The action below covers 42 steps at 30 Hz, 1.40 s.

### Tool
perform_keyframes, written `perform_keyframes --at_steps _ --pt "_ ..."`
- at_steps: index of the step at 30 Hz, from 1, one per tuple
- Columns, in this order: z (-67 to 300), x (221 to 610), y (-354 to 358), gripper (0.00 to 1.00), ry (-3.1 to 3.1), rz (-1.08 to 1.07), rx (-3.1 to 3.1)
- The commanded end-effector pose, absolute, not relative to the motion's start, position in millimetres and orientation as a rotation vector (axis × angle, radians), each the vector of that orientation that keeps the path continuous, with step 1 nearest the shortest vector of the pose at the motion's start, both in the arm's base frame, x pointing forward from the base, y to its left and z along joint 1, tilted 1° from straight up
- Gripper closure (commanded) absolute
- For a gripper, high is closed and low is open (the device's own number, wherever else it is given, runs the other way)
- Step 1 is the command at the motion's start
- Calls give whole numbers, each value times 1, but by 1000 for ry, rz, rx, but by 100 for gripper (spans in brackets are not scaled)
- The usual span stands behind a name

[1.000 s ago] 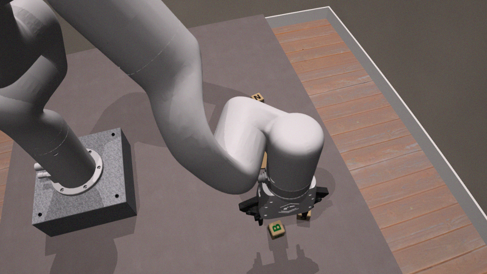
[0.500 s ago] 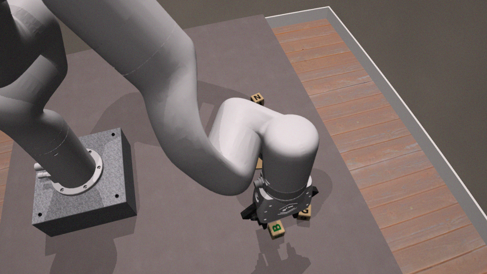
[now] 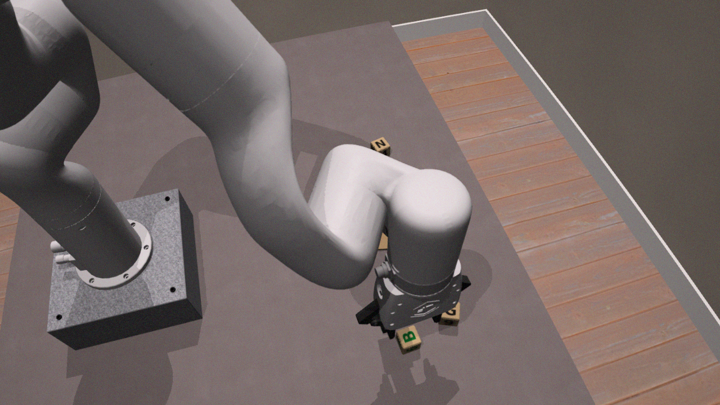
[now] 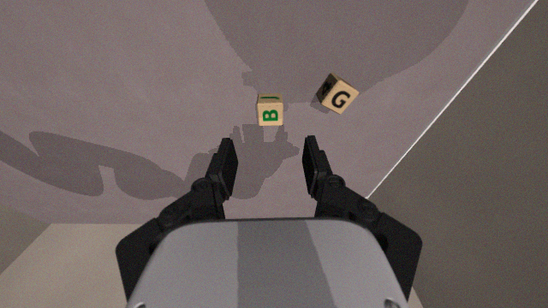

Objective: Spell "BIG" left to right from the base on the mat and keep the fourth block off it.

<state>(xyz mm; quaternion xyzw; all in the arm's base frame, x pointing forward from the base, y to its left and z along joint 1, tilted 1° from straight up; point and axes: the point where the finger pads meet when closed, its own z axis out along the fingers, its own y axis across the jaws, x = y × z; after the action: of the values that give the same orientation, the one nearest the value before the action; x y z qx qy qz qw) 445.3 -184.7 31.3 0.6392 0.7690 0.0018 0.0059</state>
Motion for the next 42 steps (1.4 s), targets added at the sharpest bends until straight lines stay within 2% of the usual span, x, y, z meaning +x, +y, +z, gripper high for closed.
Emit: perform_keyframes --at_steps 1,30,42 --pt "33 447 -185 31 2404 8 1998" --pt "28 446 -185 31 2404 8 1998" --pt "13 446 -186 31 2404 8 1997"
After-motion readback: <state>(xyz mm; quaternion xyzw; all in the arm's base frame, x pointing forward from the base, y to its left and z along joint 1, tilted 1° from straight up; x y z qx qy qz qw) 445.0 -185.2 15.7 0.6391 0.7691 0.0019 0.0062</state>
